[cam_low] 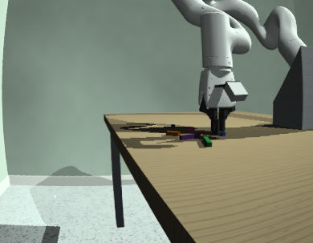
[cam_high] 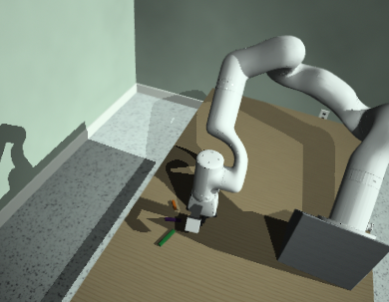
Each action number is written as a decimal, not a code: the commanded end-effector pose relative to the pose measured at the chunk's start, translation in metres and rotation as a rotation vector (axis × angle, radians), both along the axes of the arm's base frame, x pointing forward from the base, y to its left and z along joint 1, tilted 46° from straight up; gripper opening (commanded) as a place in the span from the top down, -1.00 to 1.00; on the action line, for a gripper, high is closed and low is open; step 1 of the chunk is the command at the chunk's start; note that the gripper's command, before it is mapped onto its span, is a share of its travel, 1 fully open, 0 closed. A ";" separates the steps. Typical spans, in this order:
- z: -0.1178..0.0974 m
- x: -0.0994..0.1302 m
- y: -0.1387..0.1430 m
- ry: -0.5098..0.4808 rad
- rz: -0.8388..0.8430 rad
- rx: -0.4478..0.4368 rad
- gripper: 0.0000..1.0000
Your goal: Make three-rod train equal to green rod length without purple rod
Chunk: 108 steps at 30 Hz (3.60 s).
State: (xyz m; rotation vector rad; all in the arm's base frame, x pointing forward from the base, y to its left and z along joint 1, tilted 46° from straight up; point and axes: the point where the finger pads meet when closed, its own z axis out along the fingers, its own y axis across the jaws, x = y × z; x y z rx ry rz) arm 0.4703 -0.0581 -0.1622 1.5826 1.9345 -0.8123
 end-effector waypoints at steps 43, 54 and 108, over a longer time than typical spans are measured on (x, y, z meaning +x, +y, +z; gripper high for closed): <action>0.000 0.001 0.000 -0.001 0.001 0.000 0.59; 0.000 0.001 0.001 -0.001 0.001 0.000 0.51; 0.062 0.001 0.065 0.003 0.005 0.000 -1.00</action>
